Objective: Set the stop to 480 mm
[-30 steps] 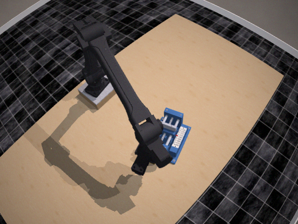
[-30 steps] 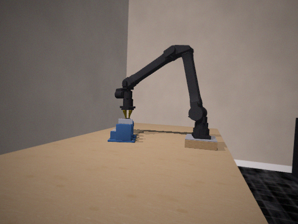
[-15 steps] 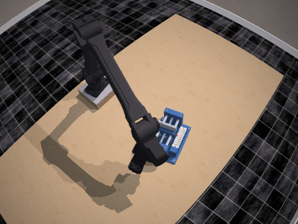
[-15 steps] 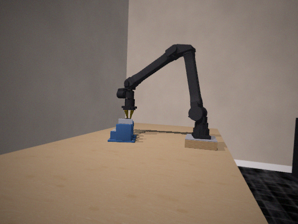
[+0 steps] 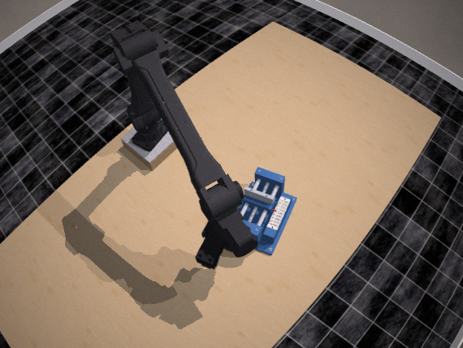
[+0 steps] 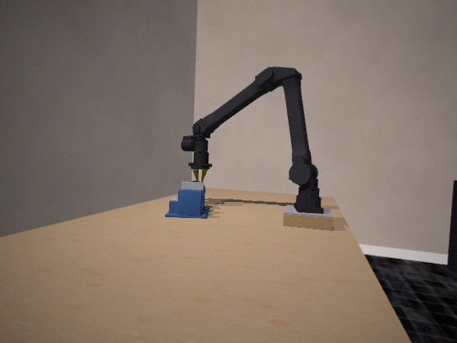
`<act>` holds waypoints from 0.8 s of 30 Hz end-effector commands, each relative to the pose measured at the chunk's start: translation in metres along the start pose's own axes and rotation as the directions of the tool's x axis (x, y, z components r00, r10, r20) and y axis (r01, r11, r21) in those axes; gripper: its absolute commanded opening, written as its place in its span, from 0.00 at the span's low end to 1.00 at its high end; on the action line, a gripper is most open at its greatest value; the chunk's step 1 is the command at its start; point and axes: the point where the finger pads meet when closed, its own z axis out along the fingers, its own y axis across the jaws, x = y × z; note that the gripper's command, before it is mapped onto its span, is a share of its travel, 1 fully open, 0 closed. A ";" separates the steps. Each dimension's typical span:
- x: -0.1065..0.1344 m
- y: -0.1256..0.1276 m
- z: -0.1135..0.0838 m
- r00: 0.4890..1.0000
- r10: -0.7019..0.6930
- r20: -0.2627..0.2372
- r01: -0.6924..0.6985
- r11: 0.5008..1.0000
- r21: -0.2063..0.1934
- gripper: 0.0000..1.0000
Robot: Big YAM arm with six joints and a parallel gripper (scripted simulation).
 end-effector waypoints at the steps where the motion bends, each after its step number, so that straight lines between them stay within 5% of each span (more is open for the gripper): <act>1: -0.007 -0.013 -0.014 1.000 0.003 0.018 -0.002 1.000 -0.014 0.06; 24: -0.007 -0.021 0.011 1.000 0.002 0.007 -0.002 1.000 0.004 0.06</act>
